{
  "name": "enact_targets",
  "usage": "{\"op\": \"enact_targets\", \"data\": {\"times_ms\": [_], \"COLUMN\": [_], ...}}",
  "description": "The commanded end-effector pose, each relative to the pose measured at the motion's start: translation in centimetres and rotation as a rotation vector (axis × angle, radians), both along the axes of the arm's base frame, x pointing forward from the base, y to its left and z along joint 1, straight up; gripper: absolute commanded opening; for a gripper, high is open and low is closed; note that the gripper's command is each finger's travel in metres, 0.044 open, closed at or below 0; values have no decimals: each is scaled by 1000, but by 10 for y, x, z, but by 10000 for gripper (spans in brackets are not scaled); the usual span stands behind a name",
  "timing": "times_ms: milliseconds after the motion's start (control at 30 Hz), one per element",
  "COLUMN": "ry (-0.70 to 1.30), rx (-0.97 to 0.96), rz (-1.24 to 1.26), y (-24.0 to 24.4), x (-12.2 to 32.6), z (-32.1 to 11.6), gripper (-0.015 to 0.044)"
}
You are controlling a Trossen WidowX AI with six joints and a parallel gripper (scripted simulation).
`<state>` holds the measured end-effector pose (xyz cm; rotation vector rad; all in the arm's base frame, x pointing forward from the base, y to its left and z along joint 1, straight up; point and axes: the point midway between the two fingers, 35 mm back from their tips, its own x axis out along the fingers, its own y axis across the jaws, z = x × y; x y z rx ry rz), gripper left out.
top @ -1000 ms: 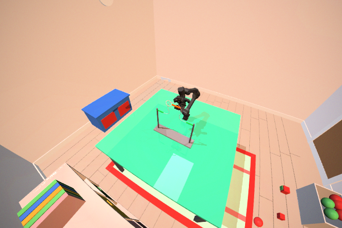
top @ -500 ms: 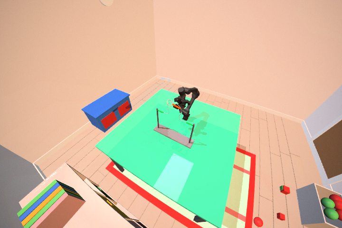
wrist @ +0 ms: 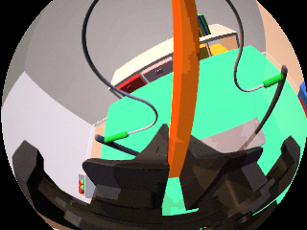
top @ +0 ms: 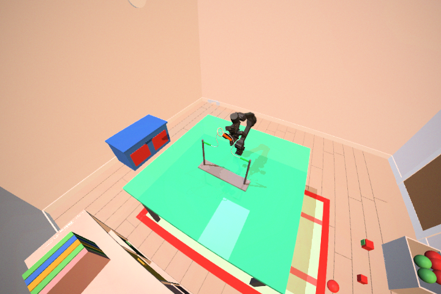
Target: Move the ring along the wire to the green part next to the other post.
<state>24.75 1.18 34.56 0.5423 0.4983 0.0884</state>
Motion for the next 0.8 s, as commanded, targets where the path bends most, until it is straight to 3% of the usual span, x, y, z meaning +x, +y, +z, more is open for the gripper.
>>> {"op": "enact_targets", "data": {"times_ms": [0,767], "ry": [4,13], "rx": [-58,-404], "rz": [0,-17], "y": [-2,-18], "x": [0,0], "z": [-1,-7], "gripper": [-150,-150]}}
